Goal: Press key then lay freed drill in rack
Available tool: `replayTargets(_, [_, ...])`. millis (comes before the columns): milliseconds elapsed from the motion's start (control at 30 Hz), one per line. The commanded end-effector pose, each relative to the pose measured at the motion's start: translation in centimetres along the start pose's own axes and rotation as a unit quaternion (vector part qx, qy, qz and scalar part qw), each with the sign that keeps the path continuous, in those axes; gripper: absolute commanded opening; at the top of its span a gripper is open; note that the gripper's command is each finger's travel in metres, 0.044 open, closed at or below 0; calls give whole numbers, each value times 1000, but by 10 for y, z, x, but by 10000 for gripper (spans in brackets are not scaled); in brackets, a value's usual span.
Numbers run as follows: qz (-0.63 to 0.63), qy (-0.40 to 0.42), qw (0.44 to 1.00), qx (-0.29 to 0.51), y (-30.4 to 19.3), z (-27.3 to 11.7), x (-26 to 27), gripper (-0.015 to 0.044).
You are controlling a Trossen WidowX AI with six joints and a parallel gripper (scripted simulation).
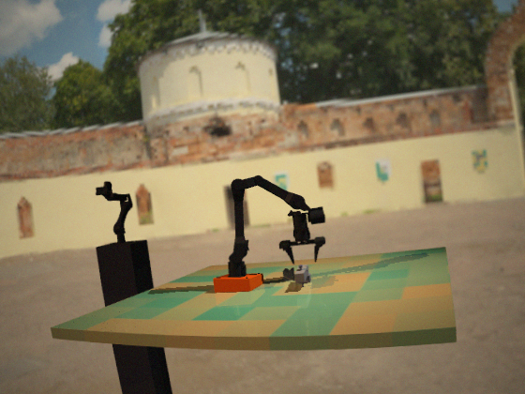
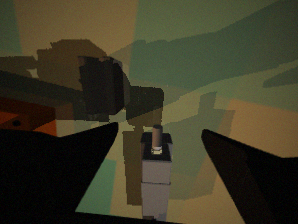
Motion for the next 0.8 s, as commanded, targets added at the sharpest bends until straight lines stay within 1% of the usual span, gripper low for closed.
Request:
replayTargets(0, [-21,1,1000,3,0,2,1,440])
replayTargets(367, [-21,1,1000,4,-1,4,1,440])
replayTargets(767, [-21,1,1000,4,-5,21,0,440])
Point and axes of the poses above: the point midway between the two fingers, 35 mm back from their tips, its own z axis out along the fingers, its own x axis across the jaws, y = z × x, the point moved 5 cm from there along -z, back along the fingers, and after that the axes turned 1 degree about z, right-handed, at the moved point
